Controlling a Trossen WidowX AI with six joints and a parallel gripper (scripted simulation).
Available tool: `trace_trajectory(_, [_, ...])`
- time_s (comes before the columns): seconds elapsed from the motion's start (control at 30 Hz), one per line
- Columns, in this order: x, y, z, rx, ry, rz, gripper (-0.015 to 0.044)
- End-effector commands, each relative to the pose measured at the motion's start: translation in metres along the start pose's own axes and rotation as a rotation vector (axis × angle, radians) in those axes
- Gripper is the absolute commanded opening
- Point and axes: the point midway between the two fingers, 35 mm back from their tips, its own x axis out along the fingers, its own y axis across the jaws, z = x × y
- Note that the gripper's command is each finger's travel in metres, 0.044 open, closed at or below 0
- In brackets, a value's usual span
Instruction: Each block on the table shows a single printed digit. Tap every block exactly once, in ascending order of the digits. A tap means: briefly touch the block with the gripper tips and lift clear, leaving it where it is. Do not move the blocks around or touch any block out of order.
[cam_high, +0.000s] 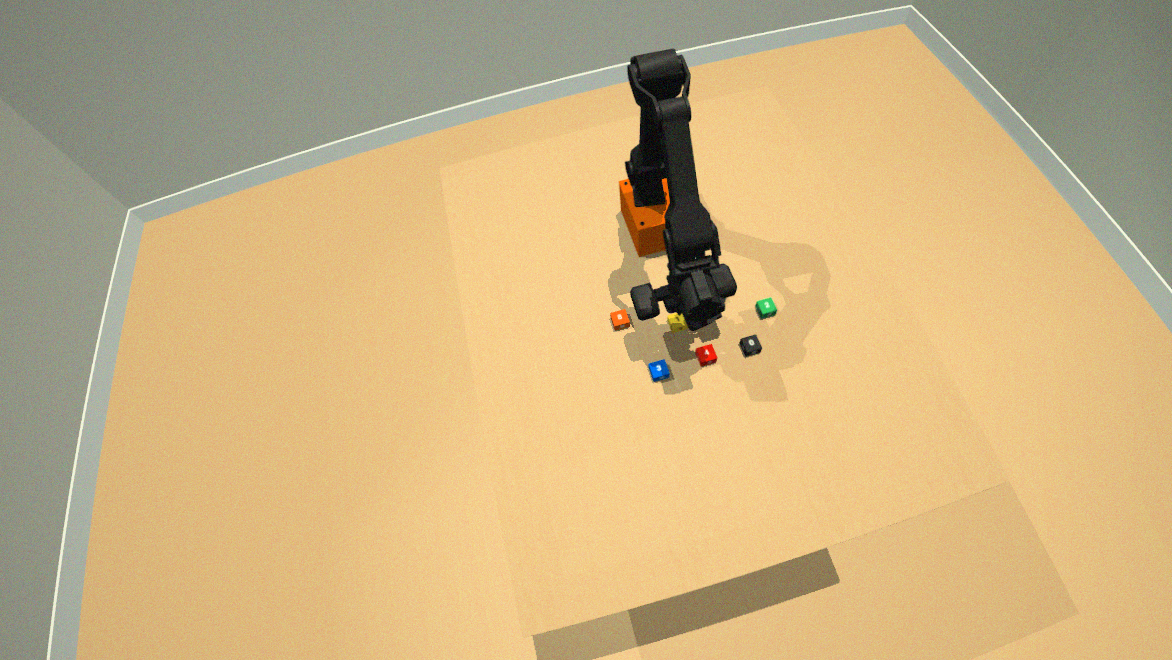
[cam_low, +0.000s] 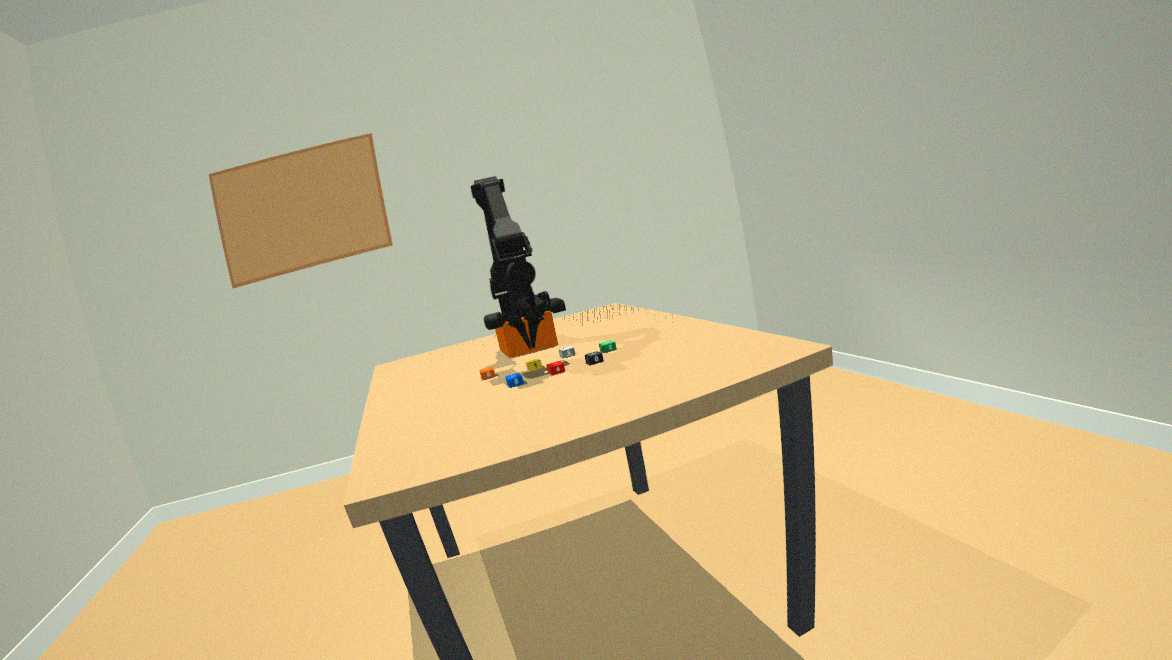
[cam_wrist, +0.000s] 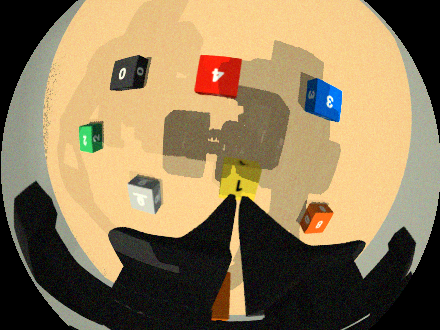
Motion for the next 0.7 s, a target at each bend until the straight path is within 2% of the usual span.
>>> trace_trajectory(0.0, [0.006, -0.001, 0.002, -0.004, -0.015, -0.001, 0.0020])
trace_trajectory(0.67, [0.035, -0.001, 0.002, -0.004, -0.015, -0.001, 0.0020])
